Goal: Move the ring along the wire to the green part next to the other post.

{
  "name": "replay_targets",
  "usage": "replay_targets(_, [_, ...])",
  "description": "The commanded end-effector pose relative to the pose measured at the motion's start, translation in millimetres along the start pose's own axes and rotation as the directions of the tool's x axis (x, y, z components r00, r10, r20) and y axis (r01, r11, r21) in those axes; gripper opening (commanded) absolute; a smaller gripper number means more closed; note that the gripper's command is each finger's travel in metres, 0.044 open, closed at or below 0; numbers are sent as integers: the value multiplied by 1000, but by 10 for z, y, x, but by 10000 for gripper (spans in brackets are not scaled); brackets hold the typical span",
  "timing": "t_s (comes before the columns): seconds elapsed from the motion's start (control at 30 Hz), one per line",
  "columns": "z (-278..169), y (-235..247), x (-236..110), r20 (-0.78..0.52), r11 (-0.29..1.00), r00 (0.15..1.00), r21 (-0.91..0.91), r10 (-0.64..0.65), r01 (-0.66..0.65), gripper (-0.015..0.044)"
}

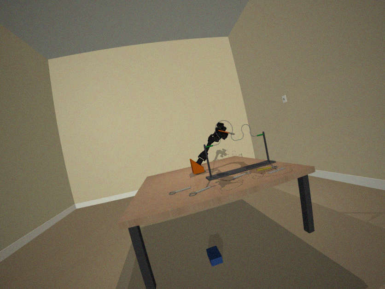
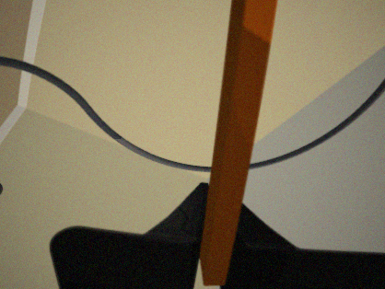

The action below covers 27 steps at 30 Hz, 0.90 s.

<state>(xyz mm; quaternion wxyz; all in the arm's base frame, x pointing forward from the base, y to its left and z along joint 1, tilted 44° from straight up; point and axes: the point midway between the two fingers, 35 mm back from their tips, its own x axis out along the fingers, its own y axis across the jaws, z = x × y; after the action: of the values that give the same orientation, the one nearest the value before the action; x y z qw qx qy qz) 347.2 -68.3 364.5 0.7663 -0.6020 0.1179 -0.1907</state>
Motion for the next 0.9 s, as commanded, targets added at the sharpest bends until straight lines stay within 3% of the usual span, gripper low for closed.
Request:
replay_targets(0.0, [5,-48,6,2,1000,1000,-4,-1,1,-150])
replay_targets(0.87, [17,-22,-3,-16,971,993,209,119,-113,-150])
